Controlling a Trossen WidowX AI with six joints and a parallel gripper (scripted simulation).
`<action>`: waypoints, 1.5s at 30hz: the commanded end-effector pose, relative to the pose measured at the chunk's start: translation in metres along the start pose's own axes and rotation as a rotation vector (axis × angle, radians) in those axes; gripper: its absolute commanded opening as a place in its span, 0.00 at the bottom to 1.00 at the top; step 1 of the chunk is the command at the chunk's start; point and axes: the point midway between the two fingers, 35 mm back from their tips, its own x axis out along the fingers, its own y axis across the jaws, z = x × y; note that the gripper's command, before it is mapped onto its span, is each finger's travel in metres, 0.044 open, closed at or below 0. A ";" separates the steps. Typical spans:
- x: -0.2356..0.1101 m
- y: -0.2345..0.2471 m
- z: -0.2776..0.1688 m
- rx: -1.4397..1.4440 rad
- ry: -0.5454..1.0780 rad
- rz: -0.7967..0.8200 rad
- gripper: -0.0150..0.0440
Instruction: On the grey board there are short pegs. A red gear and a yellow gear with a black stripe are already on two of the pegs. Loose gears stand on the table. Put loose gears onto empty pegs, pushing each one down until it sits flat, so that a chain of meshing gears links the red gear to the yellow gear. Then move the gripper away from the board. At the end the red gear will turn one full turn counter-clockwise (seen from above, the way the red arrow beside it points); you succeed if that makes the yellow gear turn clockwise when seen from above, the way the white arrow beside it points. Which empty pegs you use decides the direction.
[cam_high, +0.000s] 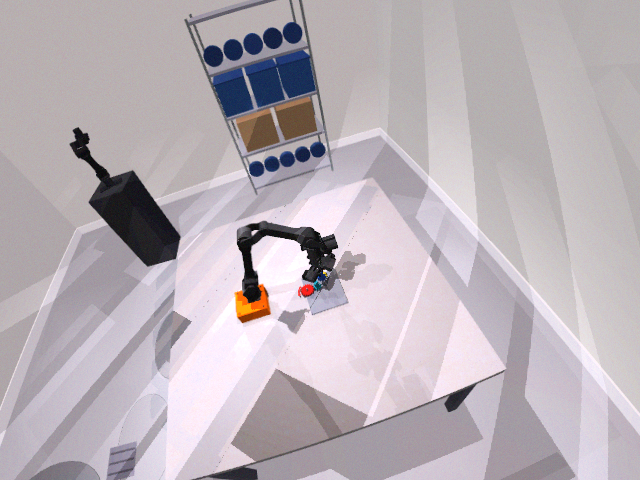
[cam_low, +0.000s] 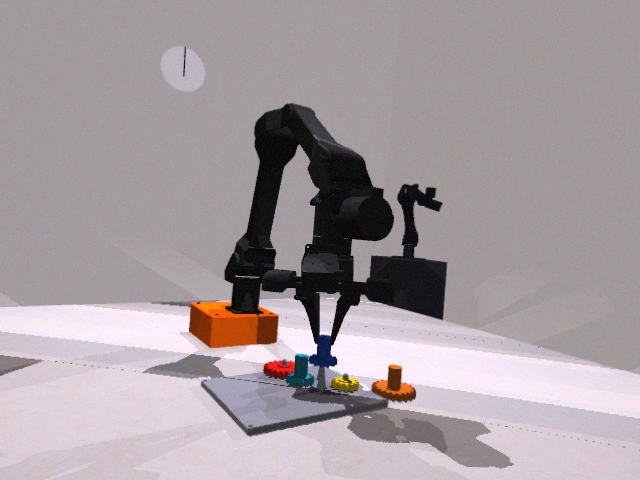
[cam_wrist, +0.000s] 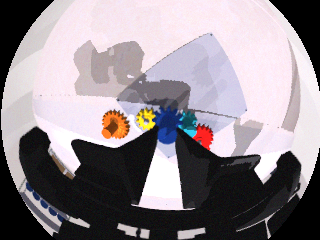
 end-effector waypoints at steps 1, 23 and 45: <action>0.006 0.000 0.000 -0.019 0.002 0.002 0.25; 0.028 0.000 0.000 0.448 0.003 0.001 0.25; 0.032 0.000 0.000 -0.035 0.002 0.002 0.25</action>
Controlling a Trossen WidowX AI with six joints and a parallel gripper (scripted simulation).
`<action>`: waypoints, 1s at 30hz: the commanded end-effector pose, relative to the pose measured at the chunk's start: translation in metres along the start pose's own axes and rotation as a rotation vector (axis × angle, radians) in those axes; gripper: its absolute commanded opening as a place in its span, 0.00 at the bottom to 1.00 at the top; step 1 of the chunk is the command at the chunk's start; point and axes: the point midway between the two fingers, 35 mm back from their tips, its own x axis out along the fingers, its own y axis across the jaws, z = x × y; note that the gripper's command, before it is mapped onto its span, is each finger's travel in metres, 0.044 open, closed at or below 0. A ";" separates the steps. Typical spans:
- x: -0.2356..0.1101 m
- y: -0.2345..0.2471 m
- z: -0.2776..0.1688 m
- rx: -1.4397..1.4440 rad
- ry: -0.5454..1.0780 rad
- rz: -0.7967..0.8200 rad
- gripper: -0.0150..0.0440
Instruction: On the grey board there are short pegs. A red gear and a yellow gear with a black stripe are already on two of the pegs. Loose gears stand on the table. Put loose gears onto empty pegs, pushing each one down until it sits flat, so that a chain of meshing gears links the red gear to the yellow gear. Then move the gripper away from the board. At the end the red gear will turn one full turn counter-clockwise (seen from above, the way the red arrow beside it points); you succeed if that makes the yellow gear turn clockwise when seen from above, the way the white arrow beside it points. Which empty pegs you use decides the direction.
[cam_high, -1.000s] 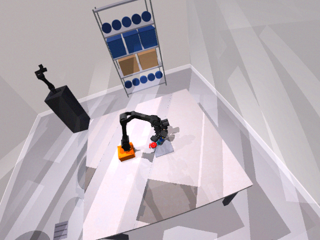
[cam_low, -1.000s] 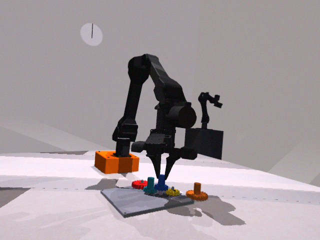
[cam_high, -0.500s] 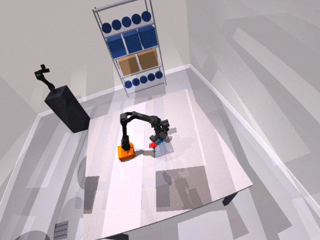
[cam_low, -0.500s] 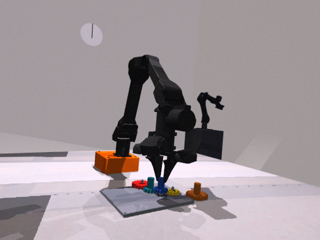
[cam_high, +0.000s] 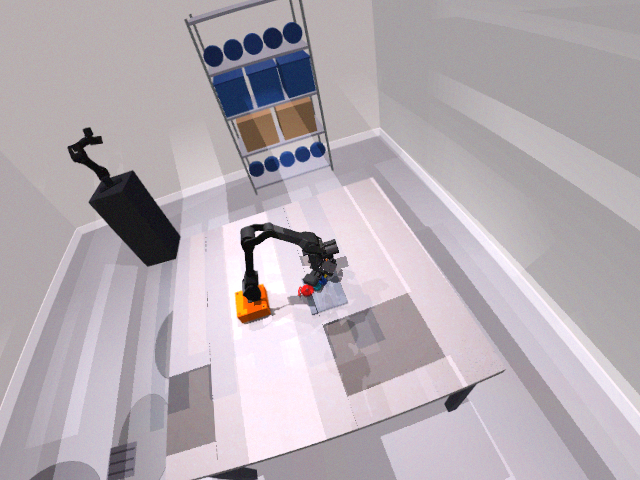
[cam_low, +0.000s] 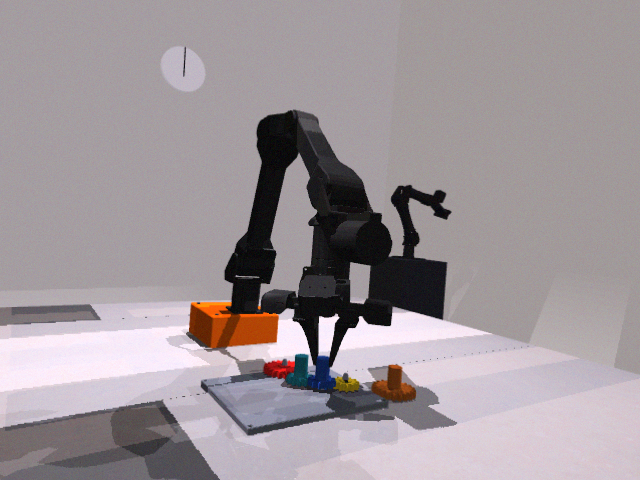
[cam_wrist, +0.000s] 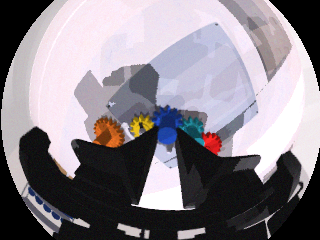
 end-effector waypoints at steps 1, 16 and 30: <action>0.001 0.000 0.001 -0.083 0.000 0.001 0.25; 0.003 0.001 0.000 0.166 0.000 0.001 0.25; 0.003 0.000 0.001 0.354 0.001 0.001 0.48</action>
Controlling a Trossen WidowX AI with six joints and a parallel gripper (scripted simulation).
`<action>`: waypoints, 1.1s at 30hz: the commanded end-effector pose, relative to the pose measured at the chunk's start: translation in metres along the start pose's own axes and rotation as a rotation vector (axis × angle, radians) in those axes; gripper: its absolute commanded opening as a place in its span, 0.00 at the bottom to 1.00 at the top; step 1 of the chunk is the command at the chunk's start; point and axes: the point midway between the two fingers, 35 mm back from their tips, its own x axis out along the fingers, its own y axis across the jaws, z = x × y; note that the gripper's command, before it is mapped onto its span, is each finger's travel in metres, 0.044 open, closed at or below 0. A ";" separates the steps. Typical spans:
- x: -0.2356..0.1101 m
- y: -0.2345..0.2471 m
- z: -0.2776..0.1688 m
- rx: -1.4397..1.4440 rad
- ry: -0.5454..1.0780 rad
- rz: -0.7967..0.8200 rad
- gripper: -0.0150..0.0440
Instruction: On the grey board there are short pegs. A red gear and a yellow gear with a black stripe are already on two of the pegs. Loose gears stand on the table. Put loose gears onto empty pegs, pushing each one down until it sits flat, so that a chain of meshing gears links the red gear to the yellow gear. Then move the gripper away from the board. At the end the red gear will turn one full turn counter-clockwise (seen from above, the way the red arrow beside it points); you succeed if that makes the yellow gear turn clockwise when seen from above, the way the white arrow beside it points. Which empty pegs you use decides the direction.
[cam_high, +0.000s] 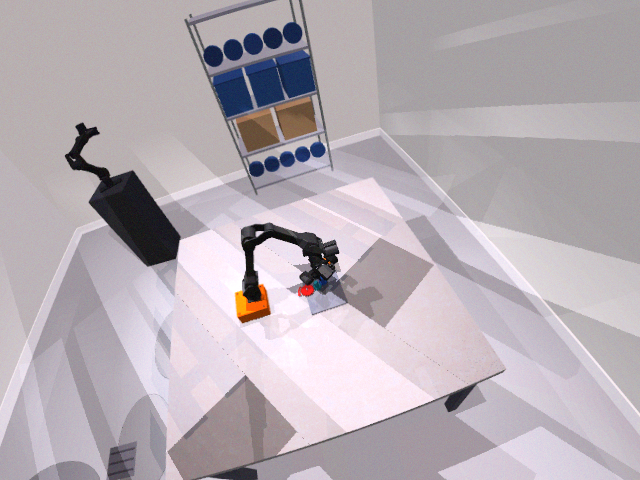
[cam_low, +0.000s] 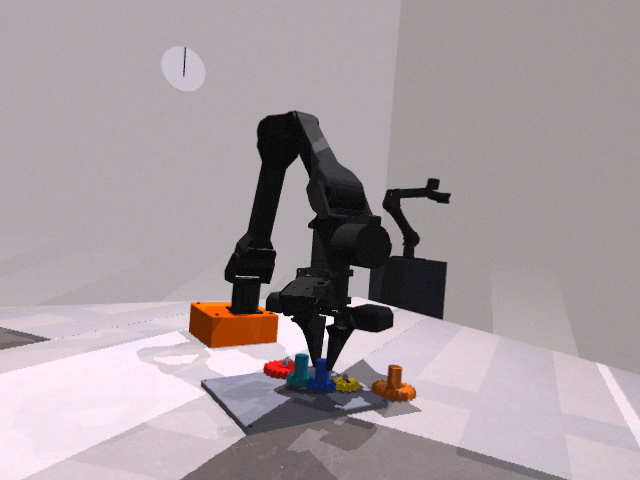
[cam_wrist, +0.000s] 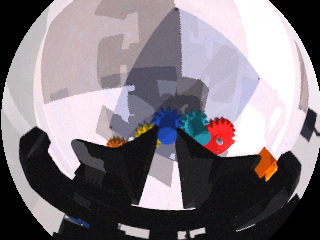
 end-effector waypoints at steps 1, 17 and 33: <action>-0.001 0.000 0.000 -0.039 0.002 0.000 0.49; -0.066 0.000 0.000 -0.181 0.000 0.000 0.62; -0.092 -0.003 -0.002 -0.181 0.000 0.000 1.00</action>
